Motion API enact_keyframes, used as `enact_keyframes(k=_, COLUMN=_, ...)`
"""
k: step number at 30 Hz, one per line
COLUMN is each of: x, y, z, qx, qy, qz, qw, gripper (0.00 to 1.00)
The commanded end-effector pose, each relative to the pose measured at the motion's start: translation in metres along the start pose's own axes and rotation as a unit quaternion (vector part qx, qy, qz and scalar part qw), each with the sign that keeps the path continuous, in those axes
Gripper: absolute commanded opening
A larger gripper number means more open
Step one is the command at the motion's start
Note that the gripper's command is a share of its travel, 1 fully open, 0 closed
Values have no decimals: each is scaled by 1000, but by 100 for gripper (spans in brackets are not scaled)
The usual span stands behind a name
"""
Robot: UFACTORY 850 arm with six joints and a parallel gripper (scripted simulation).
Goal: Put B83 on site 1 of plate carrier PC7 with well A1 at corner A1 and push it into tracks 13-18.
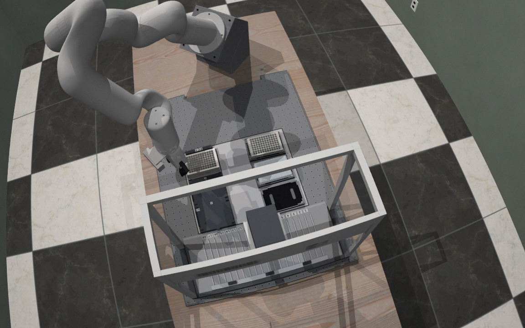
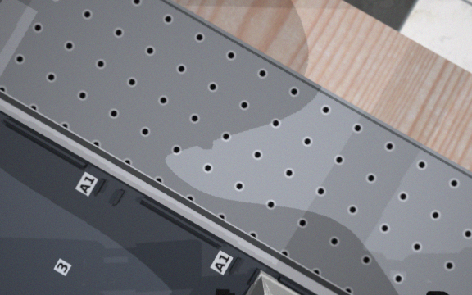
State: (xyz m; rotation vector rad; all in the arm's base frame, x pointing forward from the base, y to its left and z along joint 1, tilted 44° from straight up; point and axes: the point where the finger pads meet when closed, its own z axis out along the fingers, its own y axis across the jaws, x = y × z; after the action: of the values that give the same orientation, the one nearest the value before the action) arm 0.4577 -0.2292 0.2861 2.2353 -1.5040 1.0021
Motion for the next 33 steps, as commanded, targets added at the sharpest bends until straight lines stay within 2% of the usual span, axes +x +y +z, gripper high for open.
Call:
enact_keyframes(k=1, x=-19, y=9, z=-1, qx=2, qy=2, qz=-71, qw=997, gripper=82)
enact_keyframes(k=3, x=-19, y=9, z=-1, qx=2, qy=2, qz=-71, qw=997, gripper=82)
enact_keyframes(k=8, x=-41, y=21, z=0, qx=1, qy=2, qz=-154, qw=988, gripper=82)
enact_keyframes(k=18, x=-86, y=43, z=0, qx=1, qy=2, qz=-316, qw=949, gripper=82)
enact_keyframes(k=20, x=-86, y=43, z=0, qx=1, qy=2, qz=-316, qw=949, gripper=82)
enact_keyframes(k=31, x=-135, y=68, z=0, qx=1, qy=2, qz=-483, qw=875, gripper=82)
enact_keyframes(k=33, x=-135, y=68, z=0, qx=1, qy=2, qz=-500, qw=866, gripper=82)
